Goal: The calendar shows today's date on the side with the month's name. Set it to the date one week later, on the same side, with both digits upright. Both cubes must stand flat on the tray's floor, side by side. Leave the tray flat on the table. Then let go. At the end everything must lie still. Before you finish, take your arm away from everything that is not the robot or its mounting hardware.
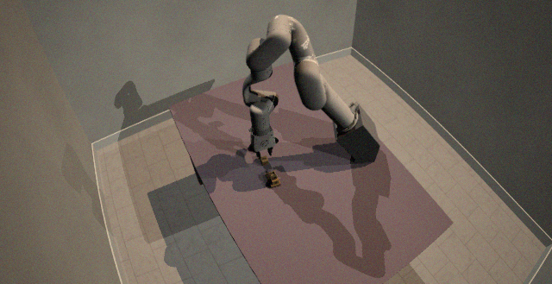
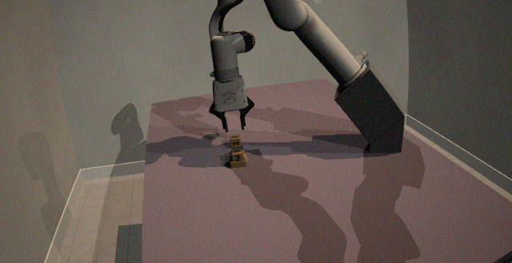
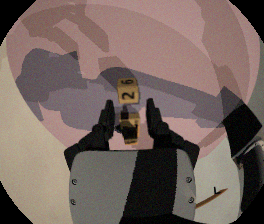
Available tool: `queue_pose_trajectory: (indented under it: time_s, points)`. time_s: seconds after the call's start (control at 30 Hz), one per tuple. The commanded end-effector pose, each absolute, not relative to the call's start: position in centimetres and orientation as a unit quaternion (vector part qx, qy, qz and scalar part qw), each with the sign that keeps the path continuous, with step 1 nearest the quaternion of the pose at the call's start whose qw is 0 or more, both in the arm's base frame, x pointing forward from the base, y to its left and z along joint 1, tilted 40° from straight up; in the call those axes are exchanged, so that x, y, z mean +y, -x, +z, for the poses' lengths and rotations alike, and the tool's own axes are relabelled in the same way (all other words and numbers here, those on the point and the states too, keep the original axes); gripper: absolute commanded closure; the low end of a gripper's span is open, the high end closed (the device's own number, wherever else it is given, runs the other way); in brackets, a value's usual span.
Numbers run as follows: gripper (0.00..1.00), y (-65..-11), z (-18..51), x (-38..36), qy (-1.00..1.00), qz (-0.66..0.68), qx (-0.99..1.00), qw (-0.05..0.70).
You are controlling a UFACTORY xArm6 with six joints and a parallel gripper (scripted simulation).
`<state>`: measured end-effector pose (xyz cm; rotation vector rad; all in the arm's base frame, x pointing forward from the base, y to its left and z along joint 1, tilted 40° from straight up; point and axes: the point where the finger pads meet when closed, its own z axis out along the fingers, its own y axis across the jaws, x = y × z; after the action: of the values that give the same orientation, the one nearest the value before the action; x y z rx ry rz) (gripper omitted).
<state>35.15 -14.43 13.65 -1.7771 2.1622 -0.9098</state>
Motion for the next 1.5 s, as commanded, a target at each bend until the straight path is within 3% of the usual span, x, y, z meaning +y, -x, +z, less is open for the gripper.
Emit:
queue_pose_trajectory:
  time_s: [0.0, 1.47]
  points:
    - [0.51, -35.67, 13.09, -14.72, 0.595, -0.329, 0.726, 0.105]
    - [0.51, -36.20, 12.35, -15.09, 0.595, -0.329, 0.726, 0.105]
